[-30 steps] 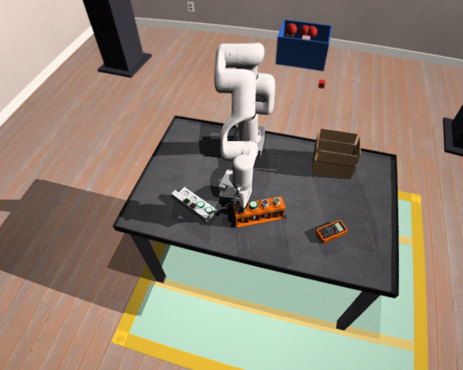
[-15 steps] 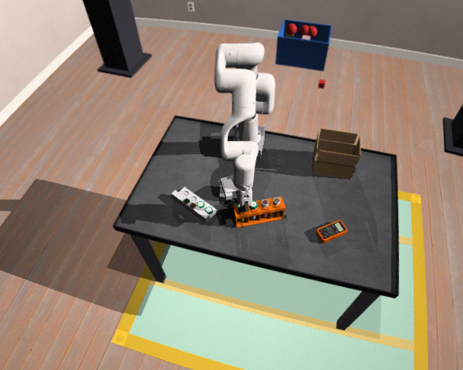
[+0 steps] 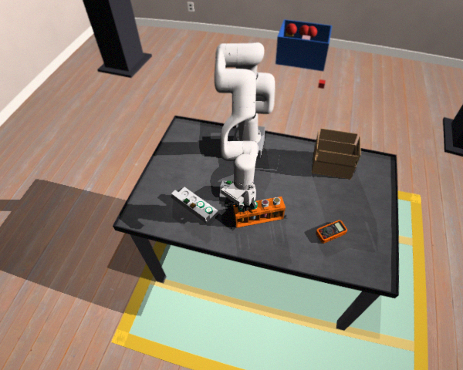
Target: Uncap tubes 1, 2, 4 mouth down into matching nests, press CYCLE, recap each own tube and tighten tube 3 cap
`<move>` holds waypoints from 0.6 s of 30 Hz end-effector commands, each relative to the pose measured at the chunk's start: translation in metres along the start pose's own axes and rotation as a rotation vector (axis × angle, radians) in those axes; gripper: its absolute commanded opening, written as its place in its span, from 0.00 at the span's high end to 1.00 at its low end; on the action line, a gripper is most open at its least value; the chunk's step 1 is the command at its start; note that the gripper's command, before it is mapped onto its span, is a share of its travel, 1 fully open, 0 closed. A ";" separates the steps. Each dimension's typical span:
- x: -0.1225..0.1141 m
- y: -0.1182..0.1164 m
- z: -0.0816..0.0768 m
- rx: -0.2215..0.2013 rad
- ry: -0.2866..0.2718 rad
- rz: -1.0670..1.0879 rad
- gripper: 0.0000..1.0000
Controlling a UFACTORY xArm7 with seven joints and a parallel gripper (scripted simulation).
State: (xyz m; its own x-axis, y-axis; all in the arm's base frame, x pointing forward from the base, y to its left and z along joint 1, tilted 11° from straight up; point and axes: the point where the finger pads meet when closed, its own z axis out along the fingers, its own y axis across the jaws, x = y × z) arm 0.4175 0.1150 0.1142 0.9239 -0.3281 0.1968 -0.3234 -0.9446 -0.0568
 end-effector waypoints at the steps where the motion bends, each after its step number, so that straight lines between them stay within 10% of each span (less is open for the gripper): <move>1: 0.001 0.000 -0.001 0.034 -0.031 -0.103 1.00; 5: 0.001 0.000 -0.001 0.034 -0.031 -0.103 1.00; 6: 0.001 0.000 -0.001 0.034 -0.031 -0.103 0.54; 18: 0.001 0.000 -0.001 0.034 -0.031 -0.103 0.54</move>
State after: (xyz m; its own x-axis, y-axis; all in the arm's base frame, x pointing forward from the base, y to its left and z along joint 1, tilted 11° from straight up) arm 0.4175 0.1144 0.1142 0.9583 -0.2293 0.1703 -0.2205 -0.9729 -0.0692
